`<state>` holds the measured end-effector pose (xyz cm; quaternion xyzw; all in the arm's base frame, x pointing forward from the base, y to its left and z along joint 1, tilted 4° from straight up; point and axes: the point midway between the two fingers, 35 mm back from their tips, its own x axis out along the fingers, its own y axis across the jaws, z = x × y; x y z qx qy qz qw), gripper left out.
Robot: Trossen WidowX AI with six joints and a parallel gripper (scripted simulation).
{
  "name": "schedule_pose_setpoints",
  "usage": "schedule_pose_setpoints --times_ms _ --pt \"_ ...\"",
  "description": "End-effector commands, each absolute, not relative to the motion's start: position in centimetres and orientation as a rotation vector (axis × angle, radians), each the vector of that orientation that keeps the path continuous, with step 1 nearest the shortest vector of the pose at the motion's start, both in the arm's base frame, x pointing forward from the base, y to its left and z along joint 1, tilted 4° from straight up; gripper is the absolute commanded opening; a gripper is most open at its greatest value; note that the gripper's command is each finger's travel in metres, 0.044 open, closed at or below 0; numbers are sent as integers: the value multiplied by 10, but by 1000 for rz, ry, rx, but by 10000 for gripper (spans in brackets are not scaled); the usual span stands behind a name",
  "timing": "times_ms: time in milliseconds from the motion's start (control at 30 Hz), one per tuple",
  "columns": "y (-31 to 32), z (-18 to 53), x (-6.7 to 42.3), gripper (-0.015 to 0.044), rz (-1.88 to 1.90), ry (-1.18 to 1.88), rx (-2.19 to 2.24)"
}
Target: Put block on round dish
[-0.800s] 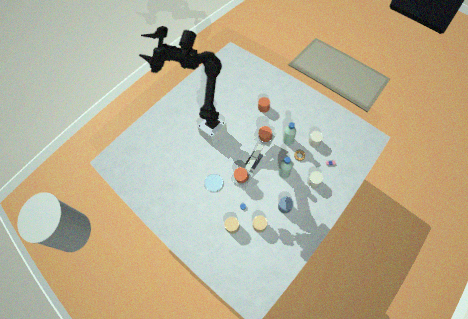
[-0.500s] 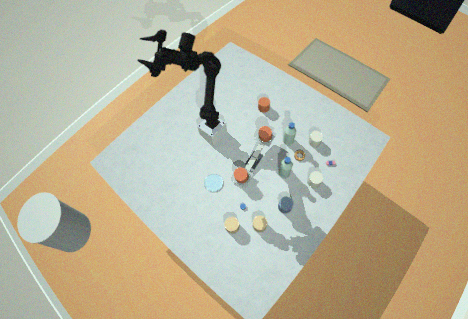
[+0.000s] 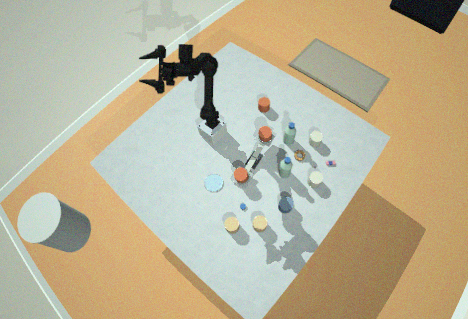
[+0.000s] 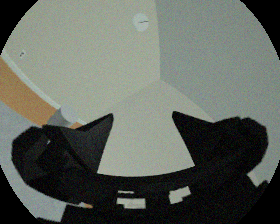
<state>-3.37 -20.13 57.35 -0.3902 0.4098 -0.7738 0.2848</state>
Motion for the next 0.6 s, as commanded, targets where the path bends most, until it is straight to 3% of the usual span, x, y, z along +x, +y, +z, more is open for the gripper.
schedule_pose_setpoints --times_ms 0,567 --pt "-211 562 -14 440 -1959 1027 -1096" --pt "-236 493 78 440 -1462 795 -1153"
